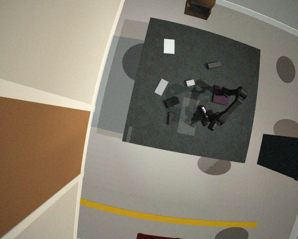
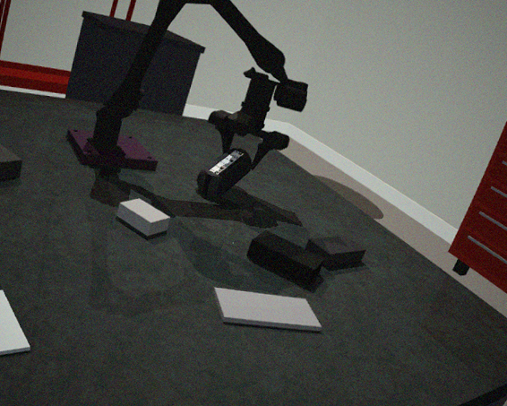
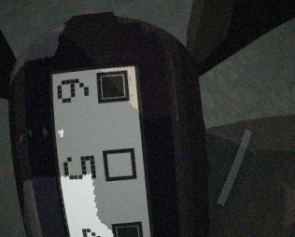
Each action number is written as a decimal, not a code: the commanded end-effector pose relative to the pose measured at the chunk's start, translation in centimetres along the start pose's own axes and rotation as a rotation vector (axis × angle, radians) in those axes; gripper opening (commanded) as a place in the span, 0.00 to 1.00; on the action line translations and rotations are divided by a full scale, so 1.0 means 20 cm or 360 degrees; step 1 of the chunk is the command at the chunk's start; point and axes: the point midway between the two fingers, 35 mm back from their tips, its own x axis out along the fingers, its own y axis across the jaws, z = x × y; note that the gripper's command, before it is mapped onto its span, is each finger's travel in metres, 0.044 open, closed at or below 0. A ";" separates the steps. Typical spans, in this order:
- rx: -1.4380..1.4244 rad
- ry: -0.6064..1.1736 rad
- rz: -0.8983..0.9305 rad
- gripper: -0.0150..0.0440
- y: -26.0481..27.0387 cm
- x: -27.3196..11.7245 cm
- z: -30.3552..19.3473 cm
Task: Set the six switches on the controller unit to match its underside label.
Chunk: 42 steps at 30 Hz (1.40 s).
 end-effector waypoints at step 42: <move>0.0013 -0.0023 -0.0020 0.83 -0.01 0.19 0.01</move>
